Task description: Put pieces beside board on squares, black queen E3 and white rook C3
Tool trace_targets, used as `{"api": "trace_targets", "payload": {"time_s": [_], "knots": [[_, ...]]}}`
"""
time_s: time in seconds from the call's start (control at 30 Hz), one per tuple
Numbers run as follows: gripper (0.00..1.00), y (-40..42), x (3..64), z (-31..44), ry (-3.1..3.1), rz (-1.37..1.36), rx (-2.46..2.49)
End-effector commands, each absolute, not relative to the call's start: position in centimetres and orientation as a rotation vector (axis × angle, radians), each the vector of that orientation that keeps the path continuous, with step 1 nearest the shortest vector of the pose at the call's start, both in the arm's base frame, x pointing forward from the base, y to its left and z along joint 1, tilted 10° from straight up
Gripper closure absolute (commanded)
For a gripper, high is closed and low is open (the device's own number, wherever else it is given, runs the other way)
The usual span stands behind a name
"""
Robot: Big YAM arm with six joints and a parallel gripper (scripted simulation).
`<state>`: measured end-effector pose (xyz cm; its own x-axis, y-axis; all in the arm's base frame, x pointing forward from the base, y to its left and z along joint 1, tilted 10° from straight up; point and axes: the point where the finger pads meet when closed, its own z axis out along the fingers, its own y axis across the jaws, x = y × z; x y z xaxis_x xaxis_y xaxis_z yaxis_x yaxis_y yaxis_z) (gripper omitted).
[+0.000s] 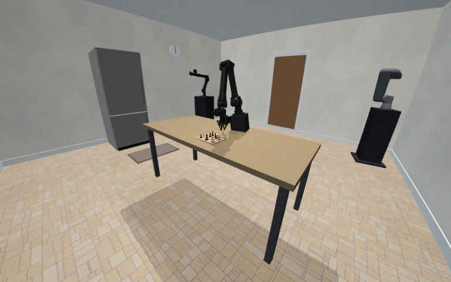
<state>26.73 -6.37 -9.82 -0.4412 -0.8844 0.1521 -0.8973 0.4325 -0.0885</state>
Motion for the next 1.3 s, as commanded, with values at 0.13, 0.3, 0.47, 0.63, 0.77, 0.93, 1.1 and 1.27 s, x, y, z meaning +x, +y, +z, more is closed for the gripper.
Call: {"api": "trace_targets", "payload": {"time_s": [0.13, 0.3, 0.47, 0.63, 0.77, 0.93, 1.1, 1.27], "knots": [[0.64, -6.2, 28.8, -9.2, -2.589, 0.268, 1.652], [0.64, -6.2, 28.8, -9.2, -2.589, 0.268, 1.652], [0.64, -6.2, 28.8, -9.2, -2.589, 0.268, 1.652], [0.64, -6.4, 29.0, -9.7, -2.597, 0.277, 1.651], [0.64, -6.9, 28.9, -10.2, -2.606, 0.275, 1.634], [0.64, -7.0, 28.8, -10.7, -2.604, 0.274, 1.634], [0.64, -7.2, 28.7, -11.8, -2.606, 0.271, 1.628], [0.64, -7.3, 28.6, -12.5, -2.605, 0.269, 1.627]]}}
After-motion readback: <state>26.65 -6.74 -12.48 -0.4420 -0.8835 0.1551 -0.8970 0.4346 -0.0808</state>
